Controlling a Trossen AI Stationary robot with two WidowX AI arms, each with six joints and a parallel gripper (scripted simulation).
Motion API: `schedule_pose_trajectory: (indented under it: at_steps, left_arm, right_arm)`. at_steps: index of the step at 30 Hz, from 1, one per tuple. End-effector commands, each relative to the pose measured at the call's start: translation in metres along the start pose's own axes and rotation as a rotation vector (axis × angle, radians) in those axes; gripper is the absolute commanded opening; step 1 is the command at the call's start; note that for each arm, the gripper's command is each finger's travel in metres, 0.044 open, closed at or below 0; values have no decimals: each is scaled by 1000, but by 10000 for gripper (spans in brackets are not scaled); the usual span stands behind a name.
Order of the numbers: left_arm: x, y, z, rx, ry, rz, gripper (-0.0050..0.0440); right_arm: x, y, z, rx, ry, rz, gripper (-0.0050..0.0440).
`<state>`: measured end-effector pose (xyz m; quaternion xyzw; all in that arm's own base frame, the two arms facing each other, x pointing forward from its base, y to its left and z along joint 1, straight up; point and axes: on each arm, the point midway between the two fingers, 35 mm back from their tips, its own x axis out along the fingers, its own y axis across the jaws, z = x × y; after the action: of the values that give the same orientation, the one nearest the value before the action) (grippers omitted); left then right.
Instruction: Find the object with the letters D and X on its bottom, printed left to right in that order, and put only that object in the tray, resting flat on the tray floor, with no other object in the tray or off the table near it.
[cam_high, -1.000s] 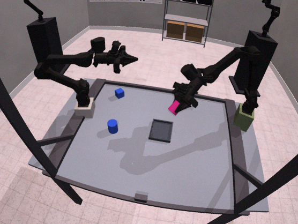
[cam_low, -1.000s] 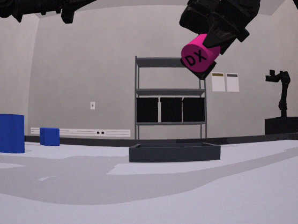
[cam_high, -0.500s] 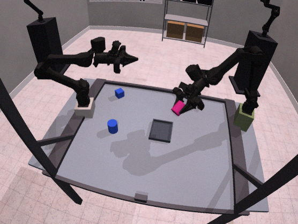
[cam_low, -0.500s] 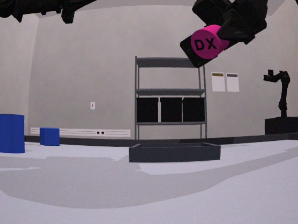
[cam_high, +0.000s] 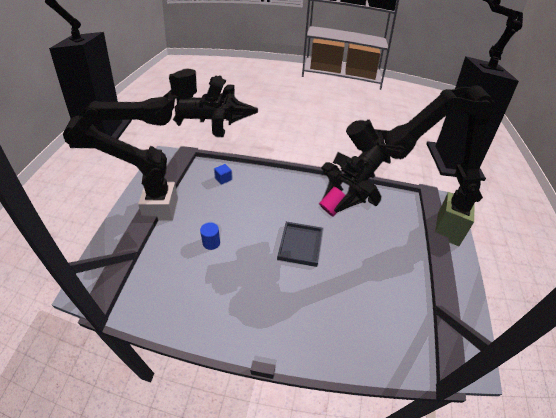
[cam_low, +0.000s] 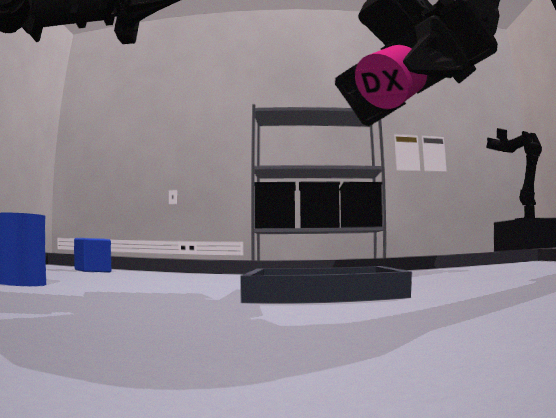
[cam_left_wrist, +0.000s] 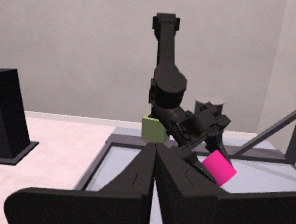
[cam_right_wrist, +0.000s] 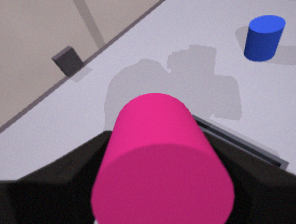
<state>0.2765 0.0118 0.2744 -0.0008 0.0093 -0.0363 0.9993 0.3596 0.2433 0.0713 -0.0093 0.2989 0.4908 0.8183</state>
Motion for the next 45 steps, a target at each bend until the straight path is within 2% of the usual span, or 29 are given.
schedule_pose_trajectory:
  at_steps: [1,19,22,34,36,45]
  left_arm:
    - [0,0,8,5,-17,0,-50]
    - [0,0,8,5,-17,0,-50]
    - [0,0,8,5,-17,0,-50]
    - [0,0,8,5,-17,0,-50]
    - [0,0,8,5,-17,0,-50]
    - [0,0,8,5,-17,0,-50]
  right_arm:
    - [-3,2,8,-20,-20,2,192]
    - [-4,4,6,-20,-16,7,192]
    - [4,-2,6,21,0,-4,192]
    - [30,-21,10,348,106,-76,192]
    - [30,-21,10,348,106,-76,192]
    - [49,-34,10,602,182,-158,192]
